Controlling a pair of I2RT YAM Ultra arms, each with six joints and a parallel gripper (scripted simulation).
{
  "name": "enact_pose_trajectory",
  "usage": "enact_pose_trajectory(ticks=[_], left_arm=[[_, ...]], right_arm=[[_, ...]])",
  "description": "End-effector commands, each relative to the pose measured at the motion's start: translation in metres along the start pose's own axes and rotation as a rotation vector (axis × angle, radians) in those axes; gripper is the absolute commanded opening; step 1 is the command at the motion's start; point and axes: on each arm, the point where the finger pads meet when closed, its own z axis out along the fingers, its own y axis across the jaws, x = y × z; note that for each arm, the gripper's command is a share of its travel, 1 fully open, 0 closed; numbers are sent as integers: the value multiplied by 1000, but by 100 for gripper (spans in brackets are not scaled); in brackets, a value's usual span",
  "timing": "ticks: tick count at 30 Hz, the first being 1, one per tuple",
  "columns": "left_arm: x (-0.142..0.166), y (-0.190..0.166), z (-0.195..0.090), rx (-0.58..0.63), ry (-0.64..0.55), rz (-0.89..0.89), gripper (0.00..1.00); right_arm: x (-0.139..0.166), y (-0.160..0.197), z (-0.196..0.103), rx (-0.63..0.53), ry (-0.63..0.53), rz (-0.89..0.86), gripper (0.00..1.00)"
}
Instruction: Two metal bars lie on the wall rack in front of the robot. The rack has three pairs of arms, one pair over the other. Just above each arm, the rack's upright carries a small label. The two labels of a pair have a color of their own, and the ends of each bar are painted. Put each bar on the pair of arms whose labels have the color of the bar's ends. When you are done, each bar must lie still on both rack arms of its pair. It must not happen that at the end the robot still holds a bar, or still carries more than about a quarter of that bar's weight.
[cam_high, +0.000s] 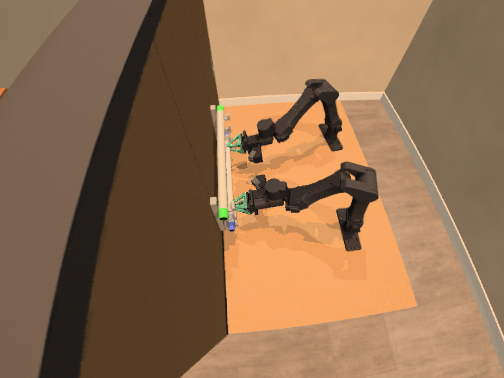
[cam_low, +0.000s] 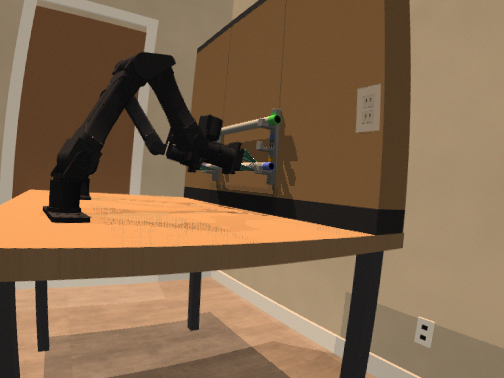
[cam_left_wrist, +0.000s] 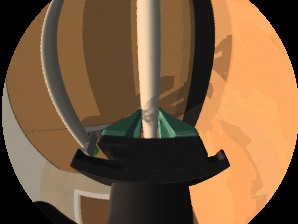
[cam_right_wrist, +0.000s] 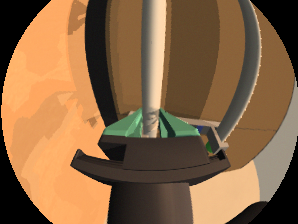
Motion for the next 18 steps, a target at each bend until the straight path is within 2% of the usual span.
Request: enact_pose_trajectory(ticks=[1,18], left_arm=[[5,84,-3,-207,24,-23,0],[5,88,-3,-208,23,-23,0]], right_arm=[[2,-86,-3,190,19,16,0],[2,-90,-4,190,19,16,0]])
